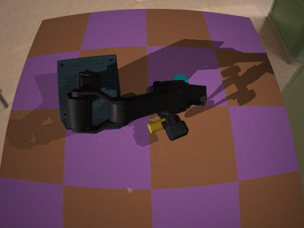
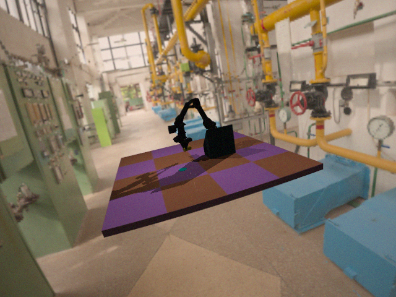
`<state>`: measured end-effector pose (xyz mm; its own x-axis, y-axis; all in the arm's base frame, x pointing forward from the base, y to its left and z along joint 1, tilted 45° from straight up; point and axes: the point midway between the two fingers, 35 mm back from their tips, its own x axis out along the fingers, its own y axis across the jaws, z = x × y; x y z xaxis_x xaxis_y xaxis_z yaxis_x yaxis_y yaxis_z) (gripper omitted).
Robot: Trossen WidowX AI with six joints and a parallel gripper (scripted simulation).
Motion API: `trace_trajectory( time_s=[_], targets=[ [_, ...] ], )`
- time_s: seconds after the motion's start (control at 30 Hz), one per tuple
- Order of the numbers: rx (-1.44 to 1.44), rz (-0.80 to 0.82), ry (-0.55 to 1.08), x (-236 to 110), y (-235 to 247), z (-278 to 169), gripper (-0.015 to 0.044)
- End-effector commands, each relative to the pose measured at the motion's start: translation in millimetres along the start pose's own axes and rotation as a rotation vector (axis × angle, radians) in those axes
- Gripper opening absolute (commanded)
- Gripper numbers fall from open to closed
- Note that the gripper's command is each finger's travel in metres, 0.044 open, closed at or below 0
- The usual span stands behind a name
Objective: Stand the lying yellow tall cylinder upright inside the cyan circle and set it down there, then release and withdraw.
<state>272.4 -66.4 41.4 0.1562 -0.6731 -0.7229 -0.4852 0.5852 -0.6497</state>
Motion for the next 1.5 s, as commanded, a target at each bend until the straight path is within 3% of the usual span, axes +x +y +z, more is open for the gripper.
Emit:
trace_trajectory(
  time_s=[0.0,0.33,1.47],
  targets=[
    [0.009,-0.01,-0.003,-15.6,-2.8,-0.7,0.0105],
    [0.008,-0.017,-0.001,-45.3,-2.8,-6.2,0.0105],
    [-0.269,0.034,-0.038,-58.2,45.0,57.5,0.0105]
  ],
)
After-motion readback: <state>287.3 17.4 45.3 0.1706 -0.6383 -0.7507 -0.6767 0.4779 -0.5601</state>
